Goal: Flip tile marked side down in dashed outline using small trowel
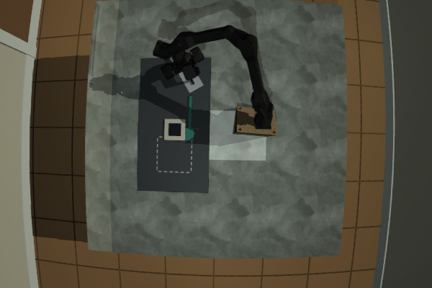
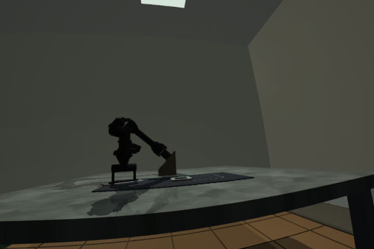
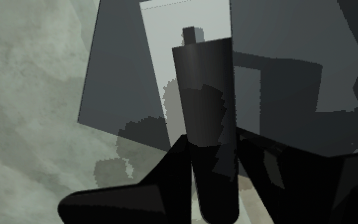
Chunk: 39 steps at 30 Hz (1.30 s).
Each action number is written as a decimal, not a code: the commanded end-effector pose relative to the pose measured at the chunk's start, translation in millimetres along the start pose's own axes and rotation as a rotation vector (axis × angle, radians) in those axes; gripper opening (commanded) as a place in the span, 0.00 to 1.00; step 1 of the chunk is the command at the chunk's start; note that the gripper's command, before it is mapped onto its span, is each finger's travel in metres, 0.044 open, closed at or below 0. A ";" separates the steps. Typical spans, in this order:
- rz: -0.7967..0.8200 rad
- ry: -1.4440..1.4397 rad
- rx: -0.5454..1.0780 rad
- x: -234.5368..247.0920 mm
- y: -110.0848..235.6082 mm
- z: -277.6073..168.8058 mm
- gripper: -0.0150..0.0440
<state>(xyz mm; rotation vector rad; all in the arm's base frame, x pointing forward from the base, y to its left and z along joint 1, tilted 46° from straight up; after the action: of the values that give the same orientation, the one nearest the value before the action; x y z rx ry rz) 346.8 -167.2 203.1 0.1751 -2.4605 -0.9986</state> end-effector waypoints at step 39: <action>-0.001 -0.152 -0.005 0.2 -0.8 0.8 0.71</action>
<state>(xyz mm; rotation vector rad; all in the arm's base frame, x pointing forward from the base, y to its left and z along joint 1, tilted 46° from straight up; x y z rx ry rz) 346.3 -167.2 202.4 0.1054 -2.5889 -1.0476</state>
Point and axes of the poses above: the point midway between the two fingers, 35 mm back from their tips, its own y axis back along the fingers, its own x axis across the jaws, z = x × y, the point moved 6 cm from there along y, back along the fingers, and after that the axes turned 1 degree about -y, right-handed, at the moved point
